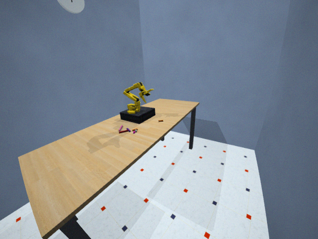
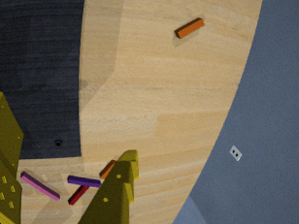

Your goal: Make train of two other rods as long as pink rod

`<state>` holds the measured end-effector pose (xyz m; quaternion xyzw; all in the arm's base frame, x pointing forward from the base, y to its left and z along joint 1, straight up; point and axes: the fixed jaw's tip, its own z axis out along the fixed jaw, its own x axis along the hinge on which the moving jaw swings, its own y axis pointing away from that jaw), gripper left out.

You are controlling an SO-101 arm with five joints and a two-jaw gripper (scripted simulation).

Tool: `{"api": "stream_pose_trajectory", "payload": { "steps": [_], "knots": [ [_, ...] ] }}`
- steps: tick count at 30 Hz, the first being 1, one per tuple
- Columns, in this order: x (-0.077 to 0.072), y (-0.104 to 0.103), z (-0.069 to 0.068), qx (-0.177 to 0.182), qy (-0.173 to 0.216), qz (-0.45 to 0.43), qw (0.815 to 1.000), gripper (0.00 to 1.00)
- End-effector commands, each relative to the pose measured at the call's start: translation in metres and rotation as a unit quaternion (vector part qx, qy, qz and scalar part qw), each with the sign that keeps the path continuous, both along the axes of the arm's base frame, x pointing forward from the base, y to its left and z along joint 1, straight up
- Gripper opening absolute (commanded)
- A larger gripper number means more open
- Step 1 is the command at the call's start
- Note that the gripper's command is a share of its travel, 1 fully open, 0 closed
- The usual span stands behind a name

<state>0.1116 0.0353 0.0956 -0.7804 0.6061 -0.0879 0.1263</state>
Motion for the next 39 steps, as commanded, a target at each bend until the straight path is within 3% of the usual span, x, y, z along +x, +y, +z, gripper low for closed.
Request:
{"api": "stream_pose_trajectory", "payload": {
  "steps": [1, 39],
  "knots": [
    [-0.0026, -0.0016, -0.0021, -0.002, 0.006, 0.001, 1.000, 1.00],
    [-0.0051, -0.0032, -0.0043, -0.006, 0.013, 0.001, 1.000, 1.00]
  ]
}}
